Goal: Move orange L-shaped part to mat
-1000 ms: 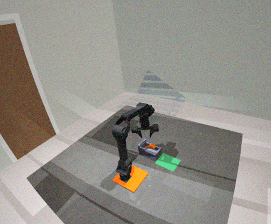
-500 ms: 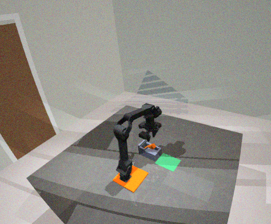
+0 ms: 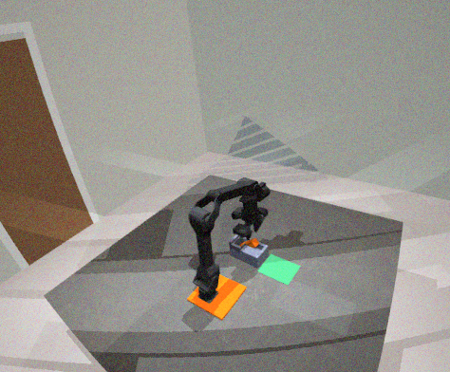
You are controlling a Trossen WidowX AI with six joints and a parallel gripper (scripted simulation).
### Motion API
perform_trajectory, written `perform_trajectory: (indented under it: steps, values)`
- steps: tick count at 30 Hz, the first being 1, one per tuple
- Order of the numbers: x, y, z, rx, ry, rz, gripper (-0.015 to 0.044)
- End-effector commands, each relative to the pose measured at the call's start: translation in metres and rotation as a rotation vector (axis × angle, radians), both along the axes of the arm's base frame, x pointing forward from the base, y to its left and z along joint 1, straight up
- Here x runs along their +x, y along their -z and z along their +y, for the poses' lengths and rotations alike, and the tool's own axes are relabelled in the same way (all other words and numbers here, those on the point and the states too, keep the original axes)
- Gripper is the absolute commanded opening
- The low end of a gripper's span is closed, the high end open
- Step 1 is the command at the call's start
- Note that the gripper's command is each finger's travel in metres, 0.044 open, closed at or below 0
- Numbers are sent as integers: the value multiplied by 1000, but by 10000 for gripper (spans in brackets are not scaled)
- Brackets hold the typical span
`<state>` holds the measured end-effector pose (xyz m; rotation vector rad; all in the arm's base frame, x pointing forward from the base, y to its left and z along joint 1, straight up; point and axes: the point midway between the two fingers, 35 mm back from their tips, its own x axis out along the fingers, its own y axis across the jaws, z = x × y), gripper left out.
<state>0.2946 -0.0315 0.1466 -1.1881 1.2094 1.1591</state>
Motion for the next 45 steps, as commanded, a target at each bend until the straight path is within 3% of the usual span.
perform_trajectory:
  steps: [1,30,34,45]
  values:
    - [0,5,-1,-3,-4,2,280]
    - [0,49,-1,-3,-4,2,280]
    - [2,45,0,0,0,-3,175]
    - [2,45,0,0,0,-3,102]
